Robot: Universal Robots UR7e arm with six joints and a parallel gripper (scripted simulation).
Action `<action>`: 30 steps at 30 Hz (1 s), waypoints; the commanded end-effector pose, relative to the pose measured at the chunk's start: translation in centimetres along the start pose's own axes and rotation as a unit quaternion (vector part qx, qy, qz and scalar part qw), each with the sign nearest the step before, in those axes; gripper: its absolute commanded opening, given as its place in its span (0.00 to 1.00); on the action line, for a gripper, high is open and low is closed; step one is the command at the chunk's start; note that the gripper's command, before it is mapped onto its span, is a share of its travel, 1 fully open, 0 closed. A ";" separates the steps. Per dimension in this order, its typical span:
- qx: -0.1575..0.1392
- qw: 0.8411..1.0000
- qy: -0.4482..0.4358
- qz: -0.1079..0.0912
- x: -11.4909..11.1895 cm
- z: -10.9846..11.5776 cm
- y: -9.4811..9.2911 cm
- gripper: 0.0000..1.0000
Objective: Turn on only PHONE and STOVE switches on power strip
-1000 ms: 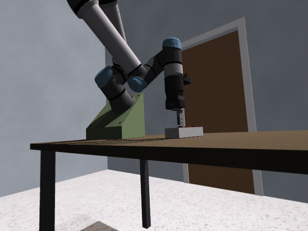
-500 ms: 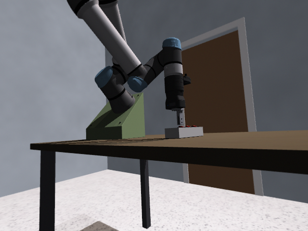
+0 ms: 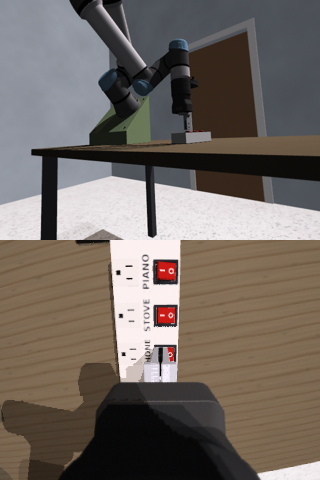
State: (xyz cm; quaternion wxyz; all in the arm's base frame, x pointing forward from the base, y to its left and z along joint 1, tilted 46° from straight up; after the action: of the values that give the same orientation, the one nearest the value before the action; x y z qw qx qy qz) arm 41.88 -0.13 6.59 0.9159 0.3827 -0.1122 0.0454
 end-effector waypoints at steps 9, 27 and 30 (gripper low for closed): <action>0.000 1.000 0.000 0.001 0.0 0.0 -0.2 0.00; 0.000 1.000 0.000 0.001 0.0 0.0 -0.8 0.00; 0.000 1.000 0.000 0.001 0.0 0.0 -0.8 0.00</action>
State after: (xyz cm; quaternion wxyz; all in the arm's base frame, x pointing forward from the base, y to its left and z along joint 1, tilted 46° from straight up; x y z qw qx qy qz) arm 42.01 -0.65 6.08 0.9159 0.3827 -0.1122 0.0454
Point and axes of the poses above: the point where the finger pads meet when closed, its own y axis back along the fingers, its own x axis across the jaws, z = x × y, the point moved 10 cm from there along y, back along the fingers, and after that the axes turned 4 degrees about -y, right-handed, at the moved point
